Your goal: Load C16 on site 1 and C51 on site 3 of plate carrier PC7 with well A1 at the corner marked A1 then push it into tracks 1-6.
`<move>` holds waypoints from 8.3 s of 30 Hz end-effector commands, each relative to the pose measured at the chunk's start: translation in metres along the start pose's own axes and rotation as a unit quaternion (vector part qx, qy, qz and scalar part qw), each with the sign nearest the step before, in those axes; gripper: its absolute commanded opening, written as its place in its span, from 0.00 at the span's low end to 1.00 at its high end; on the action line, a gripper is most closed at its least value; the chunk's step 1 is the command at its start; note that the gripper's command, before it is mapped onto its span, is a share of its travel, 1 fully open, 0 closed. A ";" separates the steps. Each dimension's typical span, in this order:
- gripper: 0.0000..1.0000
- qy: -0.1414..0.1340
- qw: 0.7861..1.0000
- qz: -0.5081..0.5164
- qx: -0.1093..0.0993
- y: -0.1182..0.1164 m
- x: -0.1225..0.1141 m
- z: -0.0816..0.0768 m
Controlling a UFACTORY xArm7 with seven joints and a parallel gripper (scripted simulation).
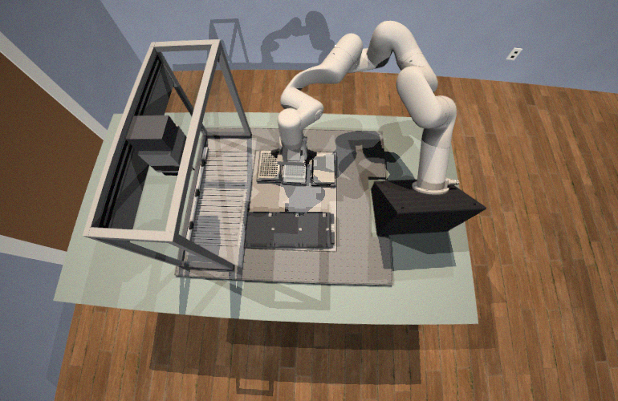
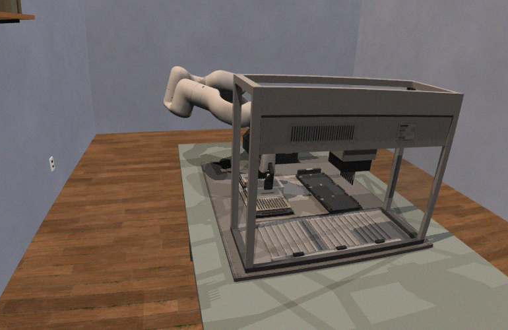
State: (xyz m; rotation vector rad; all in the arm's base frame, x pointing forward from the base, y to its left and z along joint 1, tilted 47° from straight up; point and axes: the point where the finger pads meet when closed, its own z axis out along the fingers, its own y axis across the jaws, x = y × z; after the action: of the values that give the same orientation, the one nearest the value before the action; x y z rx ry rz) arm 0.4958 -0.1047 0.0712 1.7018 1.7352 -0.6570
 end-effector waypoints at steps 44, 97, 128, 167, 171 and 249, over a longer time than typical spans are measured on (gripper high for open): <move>0.00 0.001 1.000 0.000 -0.002 0.001 0.001 0.014; 0.00 0.001 1.000 0.000 -0.002 0.001 0.001 0.013; 0.00 0.001 1.000 0.000 -0.002 0.001 0.001 -0.005; 0.00 0.001 1.000 0.000 -0.002 0.001 0.001 -0.051; 0.00 0.001 1.000 0.000 -0.002 0.001 0.001 -0.054; 0.00 0.001 1.000 -0.022 -0.002 0.052 0.115 -0.114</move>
State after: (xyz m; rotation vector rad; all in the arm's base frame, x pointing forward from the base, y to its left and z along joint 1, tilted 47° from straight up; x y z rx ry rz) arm 0.5288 0.0435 0.0818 1.6662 1.7792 -0.6715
